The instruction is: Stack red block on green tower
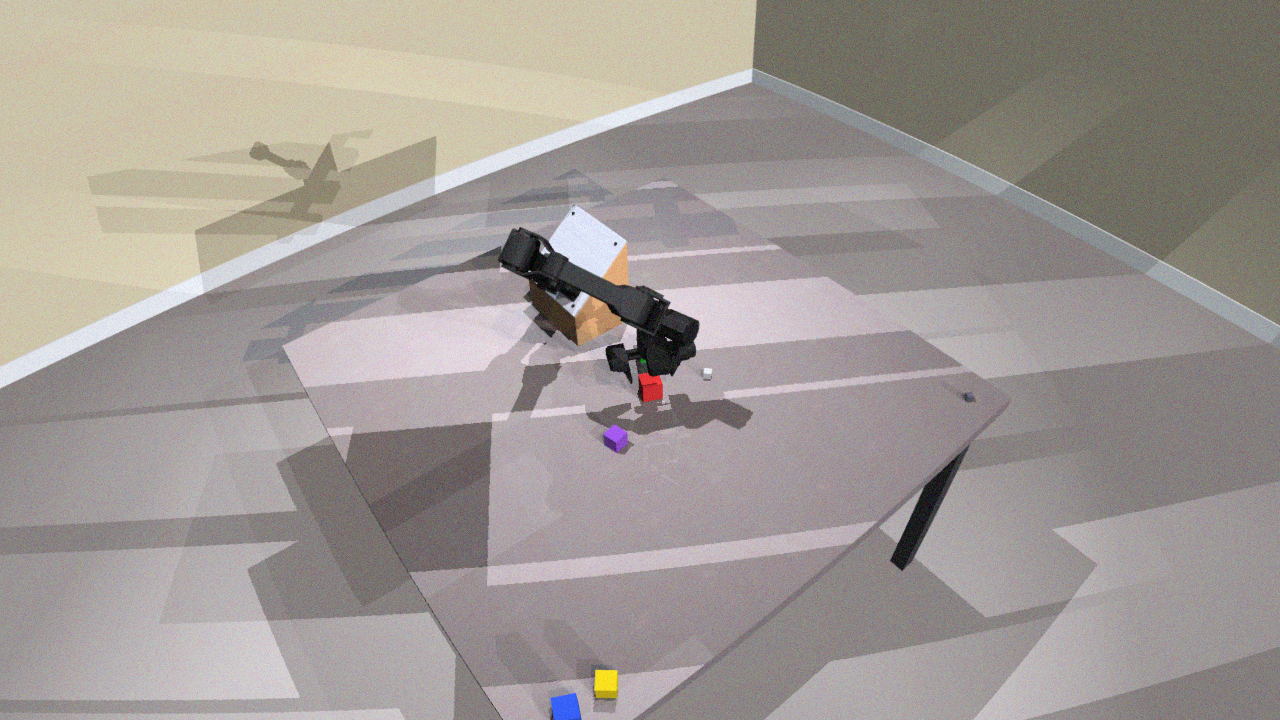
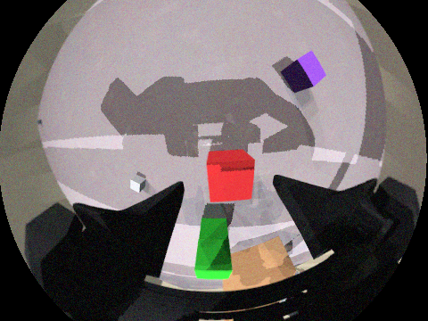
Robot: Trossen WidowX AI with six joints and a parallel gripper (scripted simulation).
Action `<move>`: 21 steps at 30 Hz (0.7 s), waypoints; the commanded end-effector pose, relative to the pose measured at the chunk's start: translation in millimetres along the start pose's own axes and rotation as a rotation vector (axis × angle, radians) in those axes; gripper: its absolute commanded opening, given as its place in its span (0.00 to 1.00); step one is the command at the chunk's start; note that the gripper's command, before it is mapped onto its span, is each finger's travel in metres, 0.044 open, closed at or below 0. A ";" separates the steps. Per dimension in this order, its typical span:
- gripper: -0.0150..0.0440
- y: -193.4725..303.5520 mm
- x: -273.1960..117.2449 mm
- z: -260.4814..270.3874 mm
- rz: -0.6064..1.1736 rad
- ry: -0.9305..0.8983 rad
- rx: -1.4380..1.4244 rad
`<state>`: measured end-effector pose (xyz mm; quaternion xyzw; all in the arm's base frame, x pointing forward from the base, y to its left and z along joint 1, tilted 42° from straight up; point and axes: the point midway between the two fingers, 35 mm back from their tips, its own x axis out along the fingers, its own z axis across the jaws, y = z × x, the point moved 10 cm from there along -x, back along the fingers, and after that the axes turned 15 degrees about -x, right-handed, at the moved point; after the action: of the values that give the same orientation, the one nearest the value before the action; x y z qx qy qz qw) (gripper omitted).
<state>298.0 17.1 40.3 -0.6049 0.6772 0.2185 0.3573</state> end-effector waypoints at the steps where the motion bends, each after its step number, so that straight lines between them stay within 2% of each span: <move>1: 1.00 0.8 6.4 0.0 0.003 0.005 -0.005; 21: 1.00 2.0 38.3 -0.8 0.003 0.008 -0.005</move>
<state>296.7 -5.6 15.3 -0.6054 0.6775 0.2177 0.3566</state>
